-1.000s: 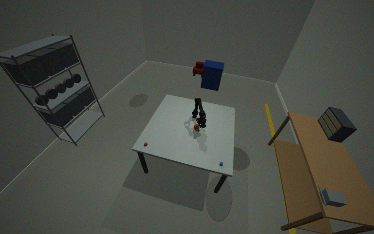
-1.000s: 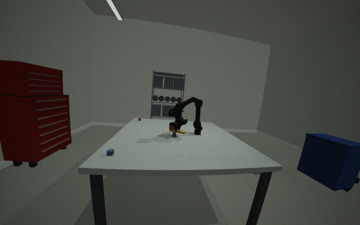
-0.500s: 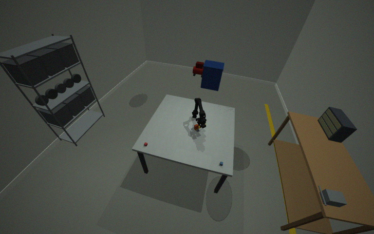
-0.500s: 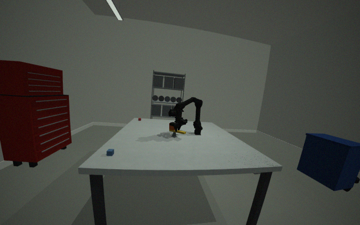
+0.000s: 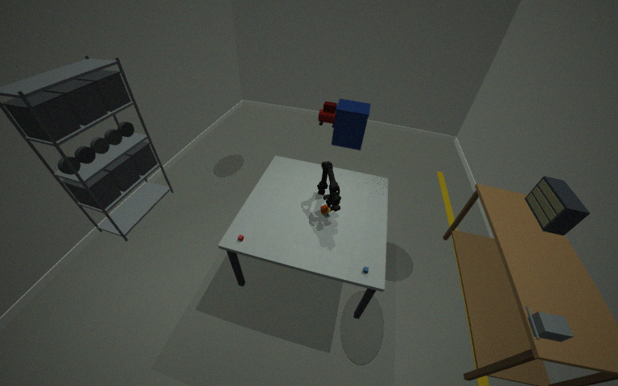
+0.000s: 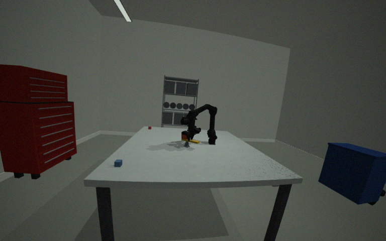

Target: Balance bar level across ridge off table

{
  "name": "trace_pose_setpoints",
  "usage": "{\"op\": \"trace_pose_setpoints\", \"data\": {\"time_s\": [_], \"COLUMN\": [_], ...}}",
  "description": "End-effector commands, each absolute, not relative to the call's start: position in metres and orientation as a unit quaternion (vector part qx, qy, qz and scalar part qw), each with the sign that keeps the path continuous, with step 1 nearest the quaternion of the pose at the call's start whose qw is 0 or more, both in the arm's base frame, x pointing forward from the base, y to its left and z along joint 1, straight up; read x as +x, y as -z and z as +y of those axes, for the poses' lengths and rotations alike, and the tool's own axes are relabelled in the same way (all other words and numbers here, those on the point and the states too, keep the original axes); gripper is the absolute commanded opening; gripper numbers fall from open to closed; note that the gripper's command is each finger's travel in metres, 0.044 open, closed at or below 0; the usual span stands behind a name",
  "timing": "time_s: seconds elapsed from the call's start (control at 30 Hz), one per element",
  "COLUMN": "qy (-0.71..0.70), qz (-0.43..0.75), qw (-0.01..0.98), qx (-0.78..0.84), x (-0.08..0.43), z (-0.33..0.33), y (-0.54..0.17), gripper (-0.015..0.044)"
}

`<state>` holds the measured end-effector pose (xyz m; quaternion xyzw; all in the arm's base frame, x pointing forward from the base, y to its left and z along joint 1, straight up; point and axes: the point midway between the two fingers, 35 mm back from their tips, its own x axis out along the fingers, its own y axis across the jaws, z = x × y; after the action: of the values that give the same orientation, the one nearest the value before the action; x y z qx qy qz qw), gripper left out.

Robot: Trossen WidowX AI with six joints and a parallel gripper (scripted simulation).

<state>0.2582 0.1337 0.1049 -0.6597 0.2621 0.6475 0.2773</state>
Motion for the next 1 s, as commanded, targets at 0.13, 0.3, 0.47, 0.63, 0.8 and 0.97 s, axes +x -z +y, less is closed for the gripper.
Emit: {"op": "trace_pose_setpoints", "data": {"time_s": [0.13,0.3,0.47,0.63,0.8,0.97], "qy": [-0.647,-0.647,-0.647,-0.647,-0.647,-0.647], "qz": [0.262,0.262,0.262,0.262,0.262,0.262], "qw": [0.278,0.278,0.278,0.278,0.278,0.278], "qx": [-0.66,-0.66,-0.66,-0.66,-0.66,-0.66], "x": [0.2585,0.2584,0.2583,0.2582,0.2581,0.258], "z": [0.1337,0.1337,0.1337,0.1338,0.1338,0.1338], "y": [-0.1038,-0.1034,-0.1029,-0.1026,-0.1021,-0.1017], "gripper": [0.0,0.0,0.0,0.0,0.0,0.0]}}
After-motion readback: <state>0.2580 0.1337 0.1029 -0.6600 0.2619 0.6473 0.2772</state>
